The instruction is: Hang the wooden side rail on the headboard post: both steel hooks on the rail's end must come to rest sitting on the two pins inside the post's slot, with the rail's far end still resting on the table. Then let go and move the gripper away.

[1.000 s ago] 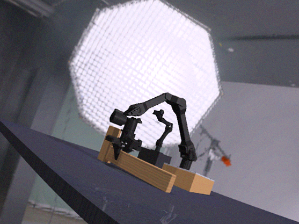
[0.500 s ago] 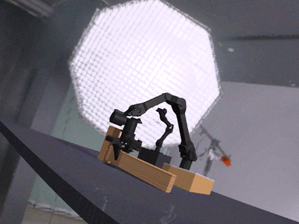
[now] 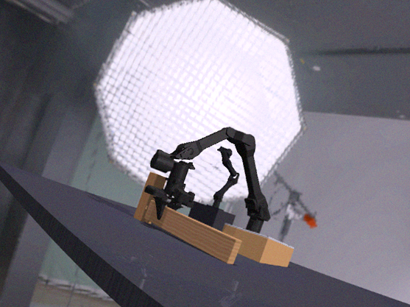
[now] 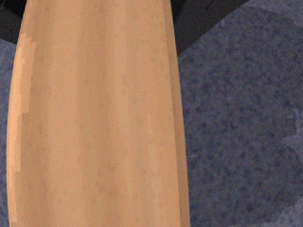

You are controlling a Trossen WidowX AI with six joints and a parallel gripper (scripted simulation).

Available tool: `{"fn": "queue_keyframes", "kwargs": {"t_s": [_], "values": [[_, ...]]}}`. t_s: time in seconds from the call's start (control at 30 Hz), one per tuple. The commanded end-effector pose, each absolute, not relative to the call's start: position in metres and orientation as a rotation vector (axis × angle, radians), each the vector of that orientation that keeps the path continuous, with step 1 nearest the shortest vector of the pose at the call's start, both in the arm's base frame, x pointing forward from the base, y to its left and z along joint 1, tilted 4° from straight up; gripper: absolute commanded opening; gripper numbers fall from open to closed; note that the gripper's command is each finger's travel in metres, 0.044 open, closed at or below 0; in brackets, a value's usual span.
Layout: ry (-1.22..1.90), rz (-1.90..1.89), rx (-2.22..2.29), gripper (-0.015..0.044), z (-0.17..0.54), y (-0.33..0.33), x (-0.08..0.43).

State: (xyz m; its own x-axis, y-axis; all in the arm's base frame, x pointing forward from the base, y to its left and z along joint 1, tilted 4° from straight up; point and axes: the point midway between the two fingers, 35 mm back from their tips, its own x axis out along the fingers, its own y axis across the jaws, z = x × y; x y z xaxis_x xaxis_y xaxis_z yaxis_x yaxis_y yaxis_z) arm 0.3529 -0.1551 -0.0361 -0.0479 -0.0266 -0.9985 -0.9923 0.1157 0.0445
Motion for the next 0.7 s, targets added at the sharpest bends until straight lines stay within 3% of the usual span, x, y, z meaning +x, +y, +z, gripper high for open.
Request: {"fn": "queue_keyframes", "kwargs": {"t_s": [0.0, 0.33, 0.67], "values": [[1.317, 1.143, -1.123, 0.0184, -0.036, -0.155, 0.353], [1.319, 1.138, -1.127, 0.0440, -0.010, -0.154, 0.355], [1.319, 1.136, -1.128, 0.0440, 0.004, -0.147, 0.356]]}}
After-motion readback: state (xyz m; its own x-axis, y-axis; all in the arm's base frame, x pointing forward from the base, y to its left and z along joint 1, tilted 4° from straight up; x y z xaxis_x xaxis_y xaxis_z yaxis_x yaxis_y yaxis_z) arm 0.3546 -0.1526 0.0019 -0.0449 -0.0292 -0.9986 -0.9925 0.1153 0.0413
